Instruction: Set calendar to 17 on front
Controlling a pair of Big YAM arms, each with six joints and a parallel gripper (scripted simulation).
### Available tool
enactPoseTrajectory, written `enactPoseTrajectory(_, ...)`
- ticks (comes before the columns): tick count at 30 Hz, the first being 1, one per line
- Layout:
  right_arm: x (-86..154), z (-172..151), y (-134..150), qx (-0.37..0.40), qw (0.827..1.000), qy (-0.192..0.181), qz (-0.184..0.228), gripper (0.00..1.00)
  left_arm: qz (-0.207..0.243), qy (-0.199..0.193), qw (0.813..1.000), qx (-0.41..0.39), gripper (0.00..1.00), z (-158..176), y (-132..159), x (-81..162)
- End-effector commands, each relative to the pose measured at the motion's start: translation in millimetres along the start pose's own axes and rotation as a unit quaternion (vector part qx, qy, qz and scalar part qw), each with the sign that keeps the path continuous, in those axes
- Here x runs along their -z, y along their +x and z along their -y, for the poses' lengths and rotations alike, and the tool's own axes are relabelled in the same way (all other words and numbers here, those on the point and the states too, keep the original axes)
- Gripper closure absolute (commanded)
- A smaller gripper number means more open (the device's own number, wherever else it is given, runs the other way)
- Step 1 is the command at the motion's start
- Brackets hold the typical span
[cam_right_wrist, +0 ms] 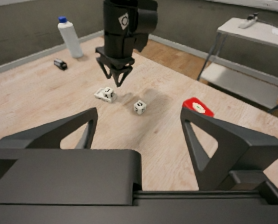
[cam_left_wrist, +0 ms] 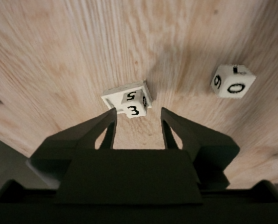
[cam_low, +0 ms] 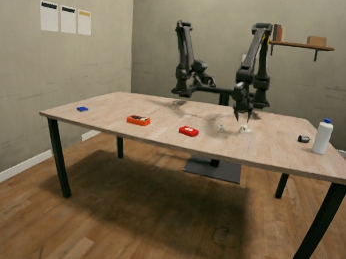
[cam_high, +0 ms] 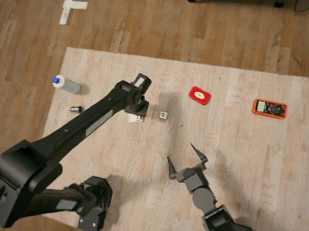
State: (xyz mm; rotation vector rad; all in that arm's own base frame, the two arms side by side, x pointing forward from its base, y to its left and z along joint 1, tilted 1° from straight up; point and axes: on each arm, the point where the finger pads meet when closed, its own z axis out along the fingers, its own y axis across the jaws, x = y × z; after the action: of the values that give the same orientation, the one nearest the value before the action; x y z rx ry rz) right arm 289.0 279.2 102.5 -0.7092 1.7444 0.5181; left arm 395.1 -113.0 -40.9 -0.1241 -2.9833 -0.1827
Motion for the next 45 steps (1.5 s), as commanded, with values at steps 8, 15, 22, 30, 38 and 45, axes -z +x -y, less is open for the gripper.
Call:
enactPoseTrajectory(8,-1.1,-1.7,-4.4,0.001,1.0,-0.002,0.006,0.0,0.05,0.014,0.971,-0.232,0.47,-5.0,-2.2,10.2)
enactPoseTrajectory(15,-1.1,-1.7,-4.4,0.001,1.0,-0.002,0.006,0.0,0.08,0.014,0.928,-0.362,0.47,-3.7,0.4,11.7)
enactPoseTrajectory(22,-1.1,-1.7,-4.4,0.001,1.0,-0.002,0.006,0.0,0.105,0.003,0.886,-0.452,0.47,-3.7,-3.2,16.5)
enactPoseTrajectory(30,-1.1,-1.7,-4.4,0.001,1.0,-0.002,0.006,0.0,0.088,0.003,0.819,-0.567,0.47,-13.2,26.7,-23.8)
enactPoseTrajectory(38,-1.1,-1.7,-4.4,0.001,1.0,-0.002,0.006,0.0,0.11,-0.006,0.815,-0.568,0.47,-8.4,18.0,-11.5)
enactPoseTrajectory(45,-1.1,-1.7,-4.4,0.001,1.0,-0.002,0.006,0.0,0.11,-0.006,0.817,-0.566,0.47,-5.9,7.7,-17.3)
